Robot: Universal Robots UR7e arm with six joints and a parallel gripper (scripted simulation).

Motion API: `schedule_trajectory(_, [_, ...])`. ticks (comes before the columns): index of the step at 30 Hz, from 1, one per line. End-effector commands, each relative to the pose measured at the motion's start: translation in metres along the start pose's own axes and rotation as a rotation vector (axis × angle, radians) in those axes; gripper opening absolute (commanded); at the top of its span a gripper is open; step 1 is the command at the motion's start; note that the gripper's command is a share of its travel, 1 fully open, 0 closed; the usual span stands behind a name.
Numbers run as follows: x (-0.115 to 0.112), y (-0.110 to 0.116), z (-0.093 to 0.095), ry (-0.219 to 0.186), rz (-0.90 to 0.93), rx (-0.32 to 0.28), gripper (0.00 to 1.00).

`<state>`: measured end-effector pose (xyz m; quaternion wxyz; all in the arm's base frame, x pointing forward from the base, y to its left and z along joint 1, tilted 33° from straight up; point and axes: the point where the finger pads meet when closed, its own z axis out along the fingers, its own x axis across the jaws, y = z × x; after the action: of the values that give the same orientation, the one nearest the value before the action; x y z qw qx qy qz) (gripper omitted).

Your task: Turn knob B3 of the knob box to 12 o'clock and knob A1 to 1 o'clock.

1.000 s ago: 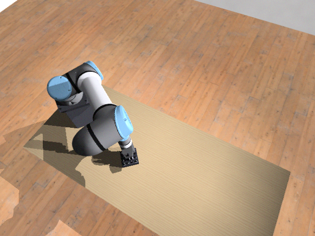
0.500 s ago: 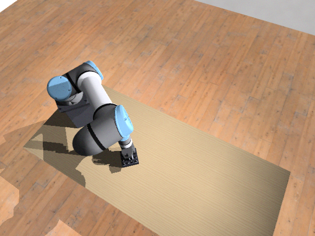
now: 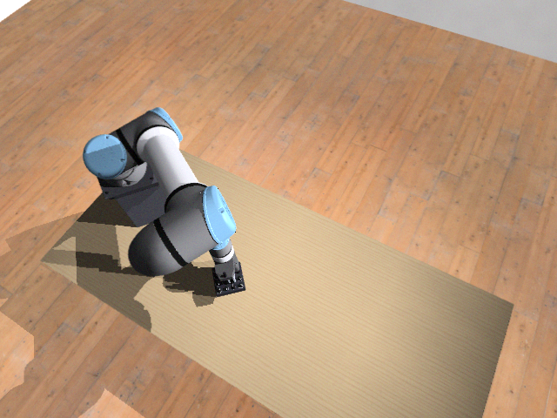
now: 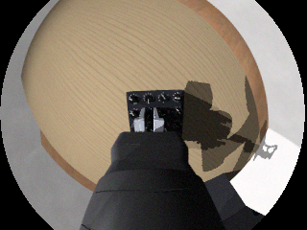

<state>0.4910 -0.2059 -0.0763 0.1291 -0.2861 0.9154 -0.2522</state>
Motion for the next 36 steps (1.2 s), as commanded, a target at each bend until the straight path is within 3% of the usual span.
schedule_trajectory(1, [-0.0002,-0.0003,-0.0004,0.0,0.001,0.001,0.3])
schedule_trajectory(8, [-0.0002,-0.0003,-0.0004,0.0,0.001,0.001,0.3])
schedule_trajectory(9, [-0.0002,-0.0003,-0.0004,0.0,0.001,0.001,0.46])
schedule_trajectory(36, [-0.0002,-0.0003,-0.0064,0.0,0.001,0.001,0.46])
